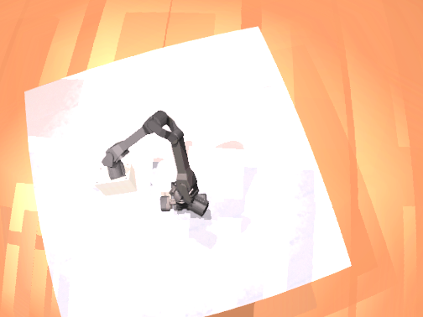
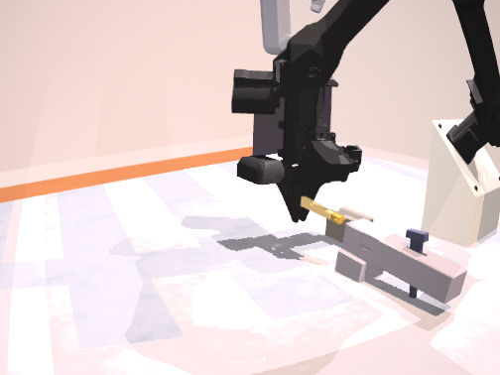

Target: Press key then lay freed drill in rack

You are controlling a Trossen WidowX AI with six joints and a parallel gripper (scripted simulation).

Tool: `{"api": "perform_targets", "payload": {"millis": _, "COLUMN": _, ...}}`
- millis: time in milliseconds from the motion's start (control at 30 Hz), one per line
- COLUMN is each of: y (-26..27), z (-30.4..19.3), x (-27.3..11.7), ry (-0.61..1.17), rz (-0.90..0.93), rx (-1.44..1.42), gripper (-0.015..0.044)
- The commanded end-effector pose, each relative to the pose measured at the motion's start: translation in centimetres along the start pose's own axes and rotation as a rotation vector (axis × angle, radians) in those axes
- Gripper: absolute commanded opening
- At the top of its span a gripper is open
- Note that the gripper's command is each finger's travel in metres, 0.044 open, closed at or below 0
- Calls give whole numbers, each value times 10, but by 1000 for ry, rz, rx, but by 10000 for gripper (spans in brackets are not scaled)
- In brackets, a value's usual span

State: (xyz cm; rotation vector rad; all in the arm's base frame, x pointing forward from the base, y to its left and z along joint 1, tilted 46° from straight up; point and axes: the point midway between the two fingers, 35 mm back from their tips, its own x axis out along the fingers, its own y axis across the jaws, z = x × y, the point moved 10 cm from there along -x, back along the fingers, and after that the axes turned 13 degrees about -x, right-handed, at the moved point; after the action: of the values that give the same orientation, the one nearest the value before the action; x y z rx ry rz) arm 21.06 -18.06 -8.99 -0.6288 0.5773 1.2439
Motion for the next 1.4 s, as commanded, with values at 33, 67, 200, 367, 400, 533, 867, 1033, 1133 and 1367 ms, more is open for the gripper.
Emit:
{"api": "perform_targets", "payload": {"millis": 33, "y": 0, "z": 0, "x": -4, "ry": 5, "rz": 2, "rx": -5, "gripper": 0}}
{"api": "perform_targets", "payload": {"millis": 67, "y": 0, "z": 1, "x": -4, "ry": 5, "rz": 2, "rx": -5, "gripper": 0}}
{"api": "perform_targets", "payload": {"millis": 200, "y": 0, "z": 1, "x": -6, "ry": 5, "rz": 2, "rx": -5, "gripper": 0}}
{"api": "perform_targets", "payload": {"millis": 367, "y": 0, "z": 1, "x": -9, "ry": 5, "rz": 2, "rx": -5, "gripper": 0}}
{"api": "perform_targets", "payload": {"millis": 400, "y": 0, "z": 2, "x": -9, "ry": 5, "rz": 2, "rx": -5, "gripper": 0}}
{"api": "perform_targets", "payload": {"millis": 533, "y": 0, "z": 2, "x": -11, "ry": 5, "rz": 2, "rx": -5, "gripper": 0}}
{"api": "perform_targets", "payload": {"millis": 867, "y": 0, "z": 3, "x": -17, "ry": 5, "rz": 2, "rx": -5, "gripper": 0}}
{"api": "perform_targets", "payload": {"millis": 1033, "y": 0, "z": 3, "x": -19, "ry": 5, "rz": 2, "rx": -5, "gripper": 0}}
{"api": "perform_targets", "payload": {"millis": 1133, "y": 0, "z": 3, "x": -21, "ry": 6, "rz": 2, "rx": -5, "gripper": 0}}
{"api": "perform_targets", "payload": {"millis": 1367, "y": 0, "z": 4, "x": -25, "ry": 6, "rz": 2, "rx": -5, "gripper": 0}}
